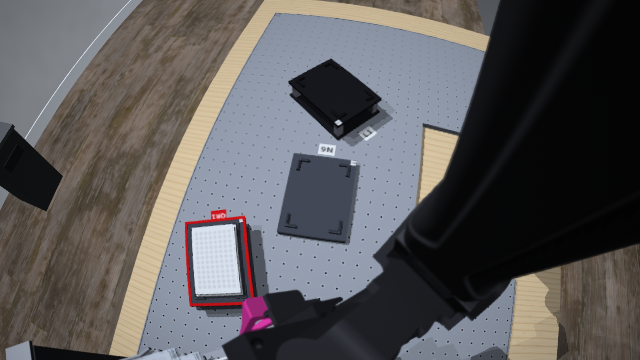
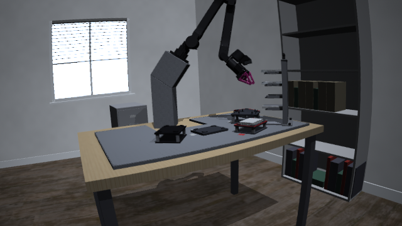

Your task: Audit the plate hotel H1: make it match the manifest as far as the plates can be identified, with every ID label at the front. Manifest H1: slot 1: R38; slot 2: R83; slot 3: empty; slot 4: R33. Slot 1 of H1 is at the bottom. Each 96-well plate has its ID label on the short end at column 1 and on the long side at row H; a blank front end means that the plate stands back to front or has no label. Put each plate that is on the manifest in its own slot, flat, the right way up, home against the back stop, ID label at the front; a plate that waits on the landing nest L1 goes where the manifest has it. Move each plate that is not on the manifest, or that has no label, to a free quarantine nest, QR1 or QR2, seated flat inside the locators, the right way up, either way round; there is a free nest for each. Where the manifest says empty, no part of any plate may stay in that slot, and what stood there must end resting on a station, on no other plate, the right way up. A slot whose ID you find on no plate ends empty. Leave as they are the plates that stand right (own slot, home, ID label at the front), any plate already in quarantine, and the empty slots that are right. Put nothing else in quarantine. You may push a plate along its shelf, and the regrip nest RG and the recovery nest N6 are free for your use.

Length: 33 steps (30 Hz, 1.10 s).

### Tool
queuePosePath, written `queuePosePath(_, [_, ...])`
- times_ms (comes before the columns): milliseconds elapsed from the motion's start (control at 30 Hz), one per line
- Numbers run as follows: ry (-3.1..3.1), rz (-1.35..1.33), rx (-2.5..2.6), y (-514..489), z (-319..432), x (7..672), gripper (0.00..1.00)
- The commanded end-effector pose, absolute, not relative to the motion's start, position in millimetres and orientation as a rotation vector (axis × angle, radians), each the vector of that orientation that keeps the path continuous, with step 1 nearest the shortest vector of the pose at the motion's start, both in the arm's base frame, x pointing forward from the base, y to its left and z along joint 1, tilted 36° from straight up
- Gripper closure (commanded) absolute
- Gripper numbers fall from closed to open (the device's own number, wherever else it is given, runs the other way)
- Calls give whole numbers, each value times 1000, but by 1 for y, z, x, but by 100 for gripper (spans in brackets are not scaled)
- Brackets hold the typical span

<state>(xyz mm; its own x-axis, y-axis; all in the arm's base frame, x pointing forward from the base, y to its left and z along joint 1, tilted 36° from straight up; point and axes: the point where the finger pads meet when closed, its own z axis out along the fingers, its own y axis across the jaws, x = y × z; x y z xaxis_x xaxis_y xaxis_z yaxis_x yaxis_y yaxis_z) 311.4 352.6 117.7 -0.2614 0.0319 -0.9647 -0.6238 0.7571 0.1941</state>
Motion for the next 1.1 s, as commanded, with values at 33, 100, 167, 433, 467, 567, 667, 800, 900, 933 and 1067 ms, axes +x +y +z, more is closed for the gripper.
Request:
queuePosePath(33, [1713,658,-459,350,132,320,0])
queuePosePath(100, [1713,658,-459,351,134,322,0])
queuePosePath(167, [1713,658,-459,352,135,324,0])
queuePosePath(433, [1711,658,-458,357,142,332,0])
queuePosePath(467, [1711,659,-458,358,143,333,0])
queuePosePath(567, [1713,657,-458,357,143,333,0])
queuePosePath(667, [1710,659,-458,360,147,337,0])
queuePosePath(800, [1709,659,-457,363,150,341,0])
queuePosePath(900, [1708,659,-457,364,153,344,0])
queuePosePath(933, [1708,660,-457,365,154,345,0])
queuePosePath(1067, [1707,660,-457,367,157,348,0])
